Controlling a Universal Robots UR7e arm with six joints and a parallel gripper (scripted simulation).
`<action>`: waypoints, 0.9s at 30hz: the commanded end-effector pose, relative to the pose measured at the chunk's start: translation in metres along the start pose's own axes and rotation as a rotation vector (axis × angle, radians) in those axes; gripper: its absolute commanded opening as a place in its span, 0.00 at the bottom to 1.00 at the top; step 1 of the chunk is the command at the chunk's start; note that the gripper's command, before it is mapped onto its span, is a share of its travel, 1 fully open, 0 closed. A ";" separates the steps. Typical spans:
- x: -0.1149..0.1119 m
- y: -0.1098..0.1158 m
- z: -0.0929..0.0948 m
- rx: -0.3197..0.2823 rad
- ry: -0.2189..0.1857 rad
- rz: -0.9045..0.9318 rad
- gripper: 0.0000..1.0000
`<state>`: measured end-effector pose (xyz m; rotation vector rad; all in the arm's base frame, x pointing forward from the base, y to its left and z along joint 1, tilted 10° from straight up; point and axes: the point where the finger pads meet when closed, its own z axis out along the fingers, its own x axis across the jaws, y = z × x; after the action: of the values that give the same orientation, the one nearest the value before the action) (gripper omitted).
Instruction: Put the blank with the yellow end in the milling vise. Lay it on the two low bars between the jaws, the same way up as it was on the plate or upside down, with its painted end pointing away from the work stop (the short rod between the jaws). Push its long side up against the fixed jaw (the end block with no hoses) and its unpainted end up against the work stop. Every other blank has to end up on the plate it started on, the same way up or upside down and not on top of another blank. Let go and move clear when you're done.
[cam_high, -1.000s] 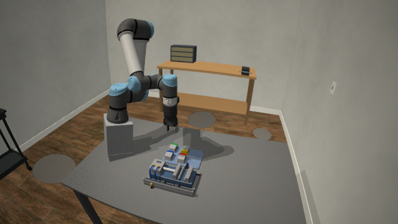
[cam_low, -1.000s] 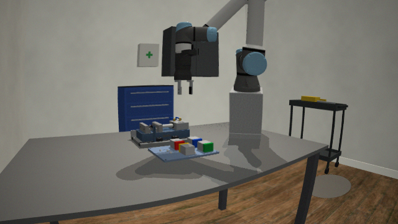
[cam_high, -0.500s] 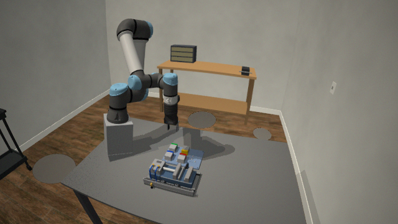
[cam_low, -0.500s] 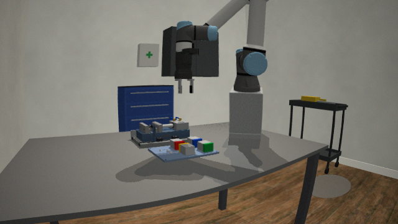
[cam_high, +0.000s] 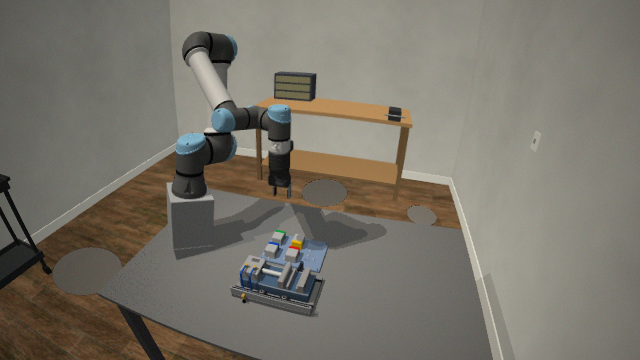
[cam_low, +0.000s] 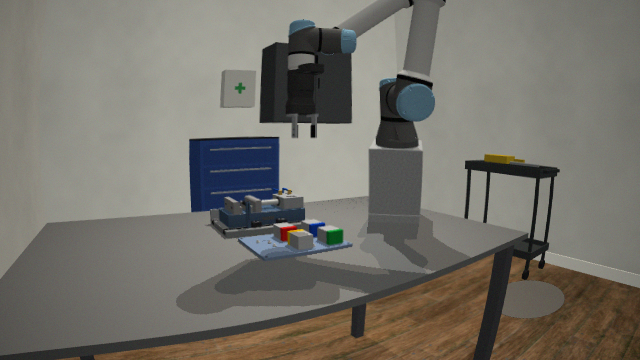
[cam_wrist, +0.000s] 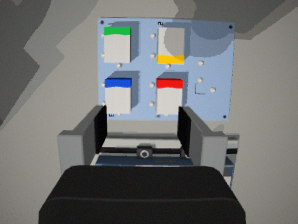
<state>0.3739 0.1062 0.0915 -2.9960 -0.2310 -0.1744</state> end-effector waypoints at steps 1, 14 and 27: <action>0.002 -0.014 -0.013 0.000 0.002 0.000 1.00; 0.004 -0.035 -0.032 0.000 0.001 0.000 1.00; 0.003 -0.028 -0.025 0.000 0.001 0.000 1.00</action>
<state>0.3697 0.1306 0.1202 -2.9958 -0.2311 -0.1746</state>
